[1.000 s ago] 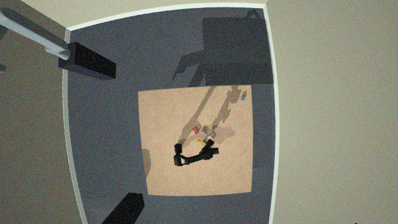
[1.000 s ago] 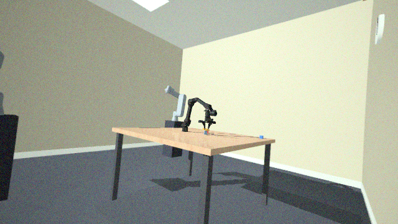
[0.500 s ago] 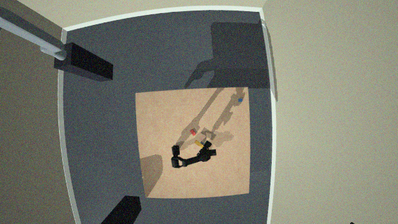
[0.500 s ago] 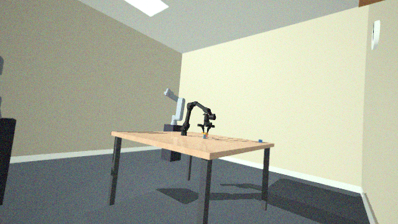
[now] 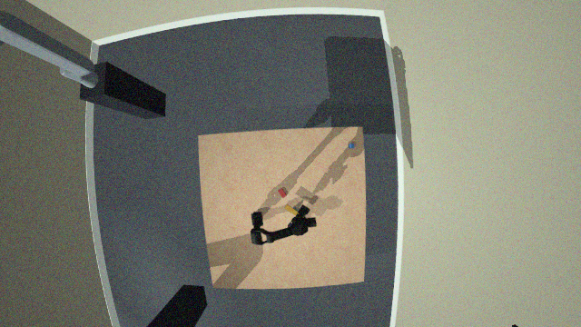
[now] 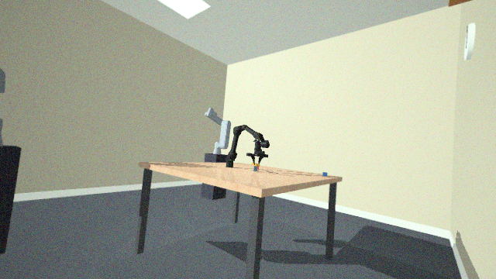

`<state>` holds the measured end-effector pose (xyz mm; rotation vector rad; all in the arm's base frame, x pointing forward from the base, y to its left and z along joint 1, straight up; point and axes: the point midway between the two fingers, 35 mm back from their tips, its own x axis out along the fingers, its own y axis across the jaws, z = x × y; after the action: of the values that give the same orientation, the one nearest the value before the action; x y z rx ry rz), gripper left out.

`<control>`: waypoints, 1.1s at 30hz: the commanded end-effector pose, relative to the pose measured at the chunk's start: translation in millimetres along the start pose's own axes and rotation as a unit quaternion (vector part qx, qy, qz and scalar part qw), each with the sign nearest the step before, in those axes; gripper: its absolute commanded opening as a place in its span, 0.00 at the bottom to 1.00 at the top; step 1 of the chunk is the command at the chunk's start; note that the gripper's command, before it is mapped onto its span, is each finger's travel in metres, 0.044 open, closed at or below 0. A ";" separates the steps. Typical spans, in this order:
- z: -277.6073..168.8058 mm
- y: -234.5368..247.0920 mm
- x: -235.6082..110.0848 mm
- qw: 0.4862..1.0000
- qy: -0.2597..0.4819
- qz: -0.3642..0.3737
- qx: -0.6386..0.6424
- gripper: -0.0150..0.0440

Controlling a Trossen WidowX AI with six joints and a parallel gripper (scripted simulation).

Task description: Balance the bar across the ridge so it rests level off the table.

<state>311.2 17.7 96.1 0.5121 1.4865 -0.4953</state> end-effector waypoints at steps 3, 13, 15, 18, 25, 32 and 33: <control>0.0 0.0 -0.1 1.000 0.000 0.000 0.000 0.57; 0.0 0.0 -0.1 1.000 0.000 0.000 0.000 0.70; 0.0 0.0 -0.1 1.000 0.000 0.000 0.000 0.79; 0.0 0.0 -0.1 1.000 0.000 0.000 0.000 0.92; 2.2 1.9 -18.4 1.000 0.000 0.000 0.000 1.00; 0.0 0.2 -97.9 1.000 0.000 0.000 0.000 1.00; -0.3 -0.1 -99.9 1.000 0.000 0.000 0.000 1.00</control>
<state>312.4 17.8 175.9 0.5119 1.4869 -0.4960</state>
